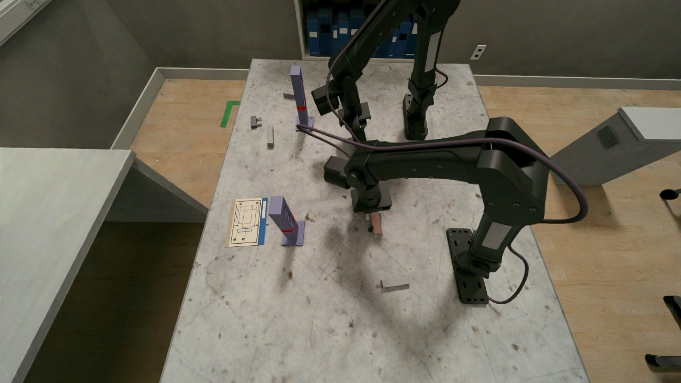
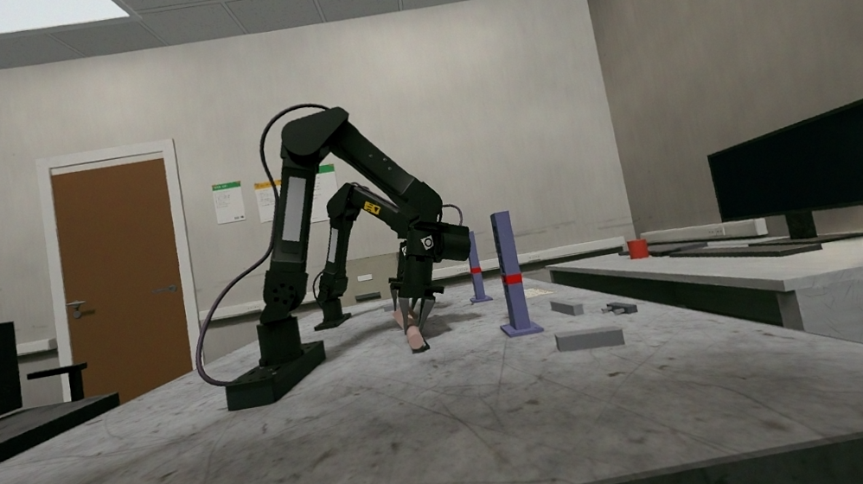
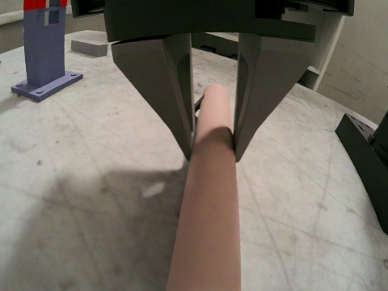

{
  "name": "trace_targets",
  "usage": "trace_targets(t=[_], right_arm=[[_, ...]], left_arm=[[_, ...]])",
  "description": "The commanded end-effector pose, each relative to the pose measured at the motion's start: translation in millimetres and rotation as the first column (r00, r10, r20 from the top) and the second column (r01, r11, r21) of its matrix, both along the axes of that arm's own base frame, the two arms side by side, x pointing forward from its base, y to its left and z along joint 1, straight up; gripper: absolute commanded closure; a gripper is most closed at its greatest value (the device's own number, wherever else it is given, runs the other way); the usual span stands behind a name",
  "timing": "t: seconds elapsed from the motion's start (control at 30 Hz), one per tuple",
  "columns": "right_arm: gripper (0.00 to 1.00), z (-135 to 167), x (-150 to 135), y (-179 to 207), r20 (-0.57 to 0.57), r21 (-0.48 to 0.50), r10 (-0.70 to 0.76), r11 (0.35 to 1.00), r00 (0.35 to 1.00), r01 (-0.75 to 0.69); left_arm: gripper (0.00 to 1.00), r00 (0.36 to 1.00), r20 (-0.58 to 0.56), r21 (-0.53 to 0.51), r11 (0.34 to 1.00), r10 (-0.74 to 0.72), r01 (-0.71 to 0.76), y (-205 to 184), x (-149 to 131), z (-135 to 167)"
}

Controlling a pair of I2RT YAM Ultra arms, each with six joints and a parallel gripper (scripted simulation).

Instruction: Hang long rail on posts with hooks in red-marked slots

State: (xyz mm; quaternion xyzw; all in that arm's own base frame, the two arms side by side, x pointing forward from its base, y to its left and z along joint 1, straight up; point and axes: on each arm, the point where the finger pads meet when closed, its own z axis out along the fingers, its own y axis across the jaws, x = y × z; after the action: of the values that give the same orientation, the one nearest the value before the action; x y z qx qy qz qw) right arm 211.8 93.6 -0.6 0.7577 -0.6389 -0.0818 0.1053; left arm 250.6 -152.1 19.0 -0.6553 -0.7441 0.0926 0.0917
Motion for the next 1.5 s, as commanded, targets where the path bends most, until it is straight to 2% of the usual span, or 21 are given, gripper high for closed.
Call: trace_targets(t=[0.0, 0.1, 0.13, 0.17, 0.23, 0.27, 0.3, 0.47, 0.5, 0.63, 0.67, 0.73, 1.03, 1.07, 1.1, 1.23, 1.27, 1.3, 1.47], right_arm=[[0.79, -3.6, 4.3, 4.0, 0.009, 0.024, -0.003, 1.0, 1.0, 0.003], [0.82, -3.0, 6.9, 3.2, 0.013, 0.026, -0.004, 1.0, 1.0, 0.003], [0.93, -3.0, 6.9, 3.2, 0.013, 0.026, -0.004, 1.0, 1.0, 0.003], [1.0, -3.0, 6.9, 3.2, 0.013, 0.026, -0.004, 1.0, 1.0, 0.003], [1.0, -3.0, 6.9, 3.2, 0.013, 0.026, -0.004, 1.0, 1.0, 0.003], [0.89, -3.0, 6.9, 3.2, 0.013, 0.026, -0.004, 1.0, 1.0, 0.003], [0.81, -3.0, 6.9, 3.2, 0.013, 0.026, -0.004, 1.0, 1.0, 0.003], [0.81, -0.9, 3.6, 1.9, 0.009, 0.014, -0.002, 1.0, 1.0, 0.002], [0.81, -0.9, 3.6, 1.9, 0.009, 0.014, -0.002, 1.0, 1.0, 0.002], [0.81, -0.9, 3.6, 1.9, 0.009, 0.014, -0.002, 1.0, 1.0, 0.002], [0.81, -0.9, 3.6, 1.9, 0.009, 0.014, -0.002, 1.0, 1.0, 0.002], [0.81, -0.9, 3.6, 1.9, 0.009, 0.014, -0.002, 1.0, 1.0, 0.002], [0.81, -0.9, 3.6, 1.9, 0.009, 0.014, -0.002, 1.0, 1.0, 0.002], [0.81, -0.9, 3.6, 1.9, 0.009, 0.014, -0.002, 1.0, 1.0, 0.002], [0.81, -0.9, 3.6, 1.9, 0.009, 0.014, -0.002, 1.0, 1.0, 0.002], [0.81, -0.9, 3.6, 1.9, 0.009, 0.014, -0.002, 1.0, 1.0, 0.002], [0.81, -0.9, 3.6, 1.9, 0.009, 0.014, -0.002, 1.0, 1.0, 0.002], [0.81, -0.9, 3.6, 1.9, 0.009, 0.014, -0.002, 1.0, 1.0, 0.002], [0.81, 0.3, 3.5, 1.9, 0.009, 0.014, -0.003, 1.0, 1.0, 0.003]], left_arm=[[0.52, 1.0, 0.01, -0.02, 1.0, 0.0, 0.0, -5.1, 1.5, 3.9], [0.52, 1.0, 0.01, -0.02, 1.0, 0.0, 0.0, -5.1, 1.5, 3.9], [0.52, 1.0, 0.01, -0.02, 1.0, 0.0, 0.0, -5.1, 1.5, 3.9], [0.52, 1.0, 0.01, -0.02, 1.0, 0.0, 0.0, -5.1, 1.5, 3.9], [0.52, 1.0, 0.01, -0.02, 1.0, 0.0, 0.0, -5.1, 1.5, 3.9], [0.52, 1.0, 0.01, -0.02, 1.0, 0.0, 0.0, -5.1, 1.5, 3.9], [0.56, 1.0, 0.01, -0.02, 1.0, 0.0, 0.0, -5.1, 1.5, 3.9], [0.61, 1.0, 0.01, -0.02, 1.0, 0.0, 0.0, -5.1, 1.5, 3.9], [0.65, 1.0, 0.01, -0.02, 1.0, 0.0, 0.0, -5.1, 1.5, 3.9], [0.65, 1.0, 0.028, -0.03, 1.0, -0.004, 0.004, -5.6, 4.8, 5.9], [0.69, 1.0, 0.028, -0.03, 1.0, -0.004, 0.004, -5.6, 4.8, 5.9], [0.69, 1.0, 0.021, -0.027, 1.0, -0.004, 0.004, -4.8, 3.1, 6.3], [0.82, 1.0, 0.009, -0.031, 1.0, -0.002, 0.003, -3.0, 0.4, 5.6], [0.93, 1.0, 0.009, -0.031, 1.0, -0.002, 0.003, -3.0, 0.4, 5.6], [1.0, 1.0, 0.009, -0.031, 1.0, -0.002, 0.003, -3.0, 0.4, 5.6], [1.0, 1.0, -0.004, -0.024, 1.0, 0.001, -0.001, 0.7, -2.5, 5.9], [0.89, 1.0, -0.003, -0.025, 1.0, 0.001, -0.001, 0.4, -2.0, 6.2], [0.81, 1.0, 0.01, -0.02, 1.0, 0.0, 0.0, -1.8, 1.6, 3.9], [0.81, 1.0, 0.01, -0.02, 1.0, -0.001, 0.001, -1.7, 1.7, 5.0]])
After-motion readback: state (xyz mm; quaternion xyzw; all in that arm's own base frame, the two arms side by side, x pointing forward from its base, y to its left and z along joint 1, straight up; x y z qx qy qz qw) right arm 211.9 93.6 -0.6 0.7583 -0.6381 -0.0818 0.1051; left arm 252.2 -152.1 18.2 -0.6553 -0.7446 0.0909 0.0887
